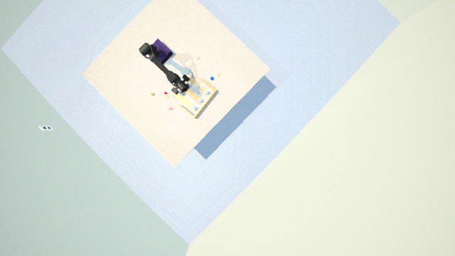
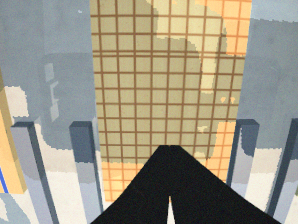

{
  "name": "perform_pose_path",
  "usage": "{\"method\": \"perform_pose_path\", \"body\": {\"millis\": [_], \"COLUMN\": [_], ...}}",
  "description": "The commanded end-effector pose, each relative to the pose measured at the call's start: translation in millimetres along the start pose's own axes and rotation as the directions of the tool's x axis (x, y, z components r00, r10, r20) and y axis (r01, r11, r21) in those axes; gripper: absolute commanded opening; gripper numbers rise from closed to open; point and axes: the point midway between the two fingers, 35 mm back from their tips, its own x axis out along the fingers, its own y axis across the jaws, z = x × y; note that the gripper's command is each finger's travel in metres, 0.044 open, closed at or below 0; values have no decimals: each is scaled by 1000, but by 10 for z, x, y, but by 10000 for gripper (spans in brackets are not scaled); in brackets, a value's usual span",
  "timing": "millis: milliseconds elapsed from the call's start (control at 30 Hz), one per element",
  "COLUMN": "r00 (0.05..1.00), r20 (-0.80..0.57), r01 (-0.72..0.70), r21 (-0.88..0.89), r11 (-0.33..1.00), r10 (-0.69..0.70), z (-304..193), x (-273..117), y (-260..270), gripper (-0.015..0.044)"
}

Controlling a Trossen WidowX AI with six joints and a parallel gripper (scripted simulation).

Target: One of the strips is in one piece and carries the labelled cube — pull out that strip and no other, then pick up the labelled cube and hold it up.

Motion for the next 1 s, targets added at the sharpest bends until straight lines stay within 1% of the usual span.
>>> {"method": "perform_pose_path", "body": {"millis": [0, 967], "r00": [1000, 1000], "r20": [-7, -10], "r01": [-5, -4], "r21": [-5, -5], "r11": [1000, 1000], "r10": [5, 4], "z": [-73, -523], "x": [23, 42], "y": [3, -14], "gripper": [0, 0]}}
